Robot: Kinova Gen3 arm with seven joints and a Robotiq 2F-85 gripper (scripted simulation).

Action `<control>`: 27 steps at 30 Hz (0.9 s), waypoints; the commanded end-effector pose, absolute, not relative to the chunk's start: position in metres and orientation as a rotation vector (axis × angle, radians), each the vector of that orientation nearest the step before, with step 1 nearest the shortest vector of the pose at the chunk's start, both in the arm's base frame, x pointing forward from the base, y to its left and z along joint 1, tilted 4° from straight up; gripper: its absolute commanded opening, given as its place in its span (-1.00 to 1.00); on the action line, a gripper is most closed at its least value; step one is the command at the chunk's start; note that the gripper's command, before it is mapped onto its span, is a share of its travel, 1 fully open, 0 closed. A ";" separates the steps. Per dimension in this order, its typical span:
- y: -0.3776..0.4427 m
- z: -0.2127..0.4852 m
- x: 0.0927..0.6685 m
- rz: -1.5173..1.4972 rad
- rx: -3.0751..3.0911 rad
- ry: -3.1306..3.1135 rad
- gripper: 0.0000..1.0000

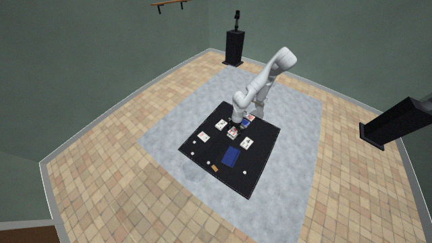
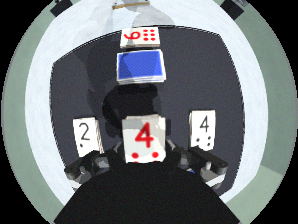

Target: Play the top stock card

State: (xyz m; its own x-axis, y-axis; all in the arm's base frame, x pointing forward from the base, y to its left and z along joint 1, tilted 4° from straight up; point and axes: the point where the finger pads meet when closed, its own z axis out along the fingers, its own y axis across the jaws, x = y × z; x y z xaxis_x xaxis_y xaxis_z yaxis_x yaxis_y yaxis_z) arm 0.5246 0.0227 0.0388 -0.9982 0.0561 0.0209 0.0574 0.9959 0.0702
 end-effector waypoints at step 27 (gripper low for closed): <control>0.024 0.009 0.525 -0.111 -0.089 -3.121 0.43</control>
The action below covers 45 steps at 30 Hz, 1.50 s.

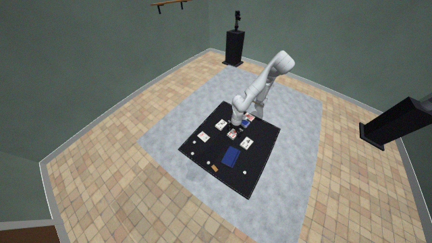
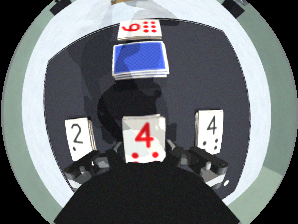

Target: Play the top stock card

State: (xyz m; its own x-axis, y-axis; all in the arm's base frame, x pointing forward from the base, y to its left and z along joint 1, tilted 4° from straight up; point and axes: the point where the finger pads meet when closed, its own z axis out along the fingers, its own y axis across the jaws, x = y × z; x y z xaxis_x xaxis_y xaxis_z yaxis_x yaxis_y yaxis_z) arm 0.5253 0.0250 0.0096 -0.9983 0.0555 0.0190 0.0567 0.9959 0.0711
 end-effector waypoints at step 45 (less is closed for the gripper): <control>0.025 0.003 0.525 -0.111 -0.089 -3.121 0.43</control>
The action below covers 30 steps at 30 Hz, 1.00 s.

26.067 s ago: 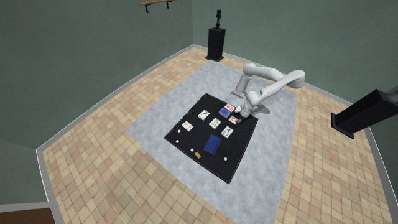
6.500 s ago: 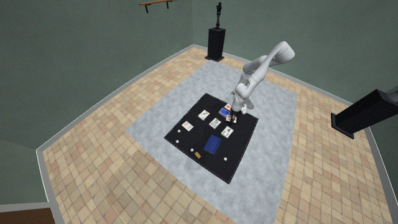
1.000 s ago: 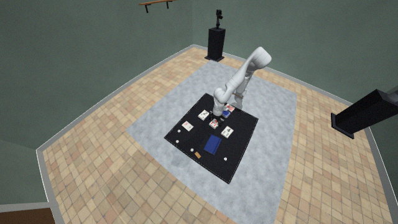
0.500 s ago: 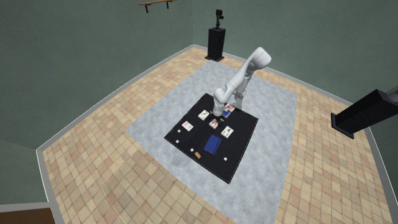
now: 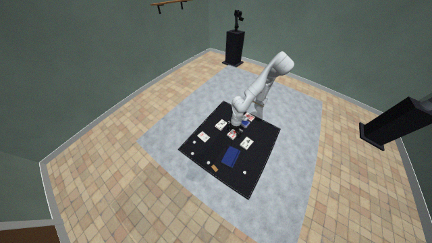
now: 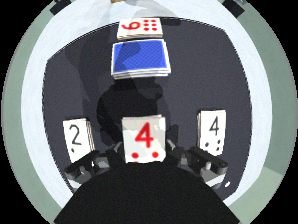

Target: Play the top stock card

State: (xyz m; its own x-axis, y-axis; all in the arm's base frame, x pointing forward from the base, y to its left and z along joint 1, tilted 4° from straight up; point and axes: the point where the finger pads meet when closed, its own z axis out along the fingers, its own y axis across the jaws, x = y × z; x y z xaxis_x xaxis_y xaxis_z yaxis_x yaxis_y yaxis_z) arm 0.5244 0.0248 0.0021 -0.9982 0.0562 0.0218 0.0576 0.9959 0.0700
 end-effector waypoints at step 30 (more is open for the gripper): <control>0.025 0.003 0.525 -0.111 -0.089 -3.121 0.69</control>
